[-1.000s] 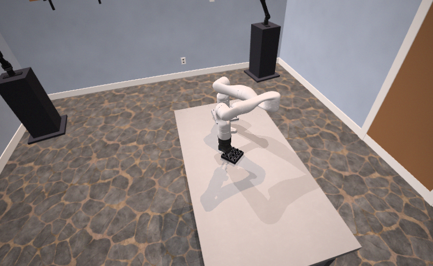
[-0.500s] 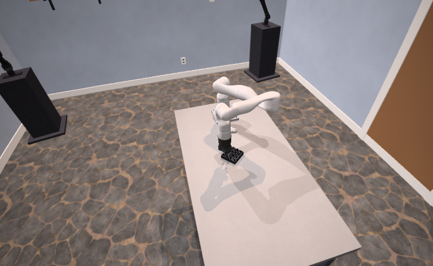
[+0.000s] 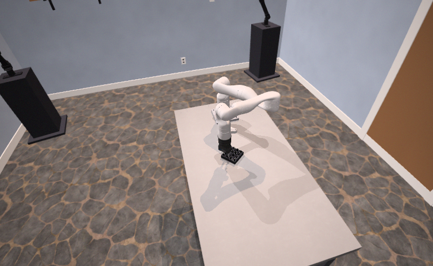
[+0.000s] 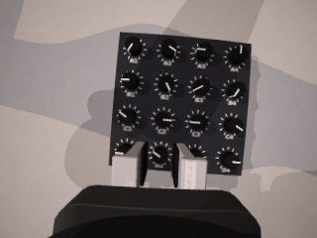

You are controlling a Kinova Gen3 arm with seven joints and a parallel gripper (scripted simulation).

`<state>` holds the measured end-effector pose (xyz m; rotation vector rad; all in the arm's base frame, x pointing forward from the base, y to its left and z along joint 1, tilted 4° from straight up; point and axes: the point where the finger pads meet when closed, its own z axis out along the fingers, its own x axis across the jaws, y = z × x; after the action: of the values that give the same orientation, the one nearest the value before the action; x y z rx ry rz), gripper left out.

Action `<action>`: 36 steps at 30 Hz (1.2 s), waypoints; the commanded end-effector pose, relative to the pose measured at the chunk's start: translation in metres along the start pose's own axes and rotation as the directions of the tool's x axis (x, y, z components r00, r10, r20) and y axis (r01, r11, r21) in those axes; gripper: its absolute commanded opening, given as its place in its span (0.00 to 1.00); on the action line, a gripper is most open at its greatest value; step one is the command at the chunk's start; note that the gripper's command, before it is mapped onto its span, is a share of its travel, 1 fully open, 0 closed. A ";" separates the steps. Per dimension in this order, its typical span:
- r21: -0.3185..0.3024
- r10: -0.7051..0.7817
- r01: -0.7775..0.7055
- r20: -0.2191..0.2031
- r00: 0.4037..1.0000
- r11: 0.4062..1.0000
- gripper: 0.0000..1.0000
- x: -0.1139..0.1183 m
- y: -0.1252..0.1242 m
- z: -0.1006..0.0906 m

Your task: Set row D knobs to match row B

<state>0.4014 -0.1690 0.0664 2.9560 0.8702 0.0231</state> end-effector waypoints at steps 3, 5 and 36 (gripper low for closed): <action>-0.001 0.000 0.000 -0.001 1.000 1.000 0.46 0.000 0.000 -0.001; -0.001 0.000 0.000 -0.001 1.000 1.000 0.46 0.000 0.000 0.000; -0.001 0.000 0.000 -0.001 1.000 1.000 0.46 0.000 0.000 0.013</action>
<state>0.4019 -0.1698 0.0525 2.9560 0.8702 0.0235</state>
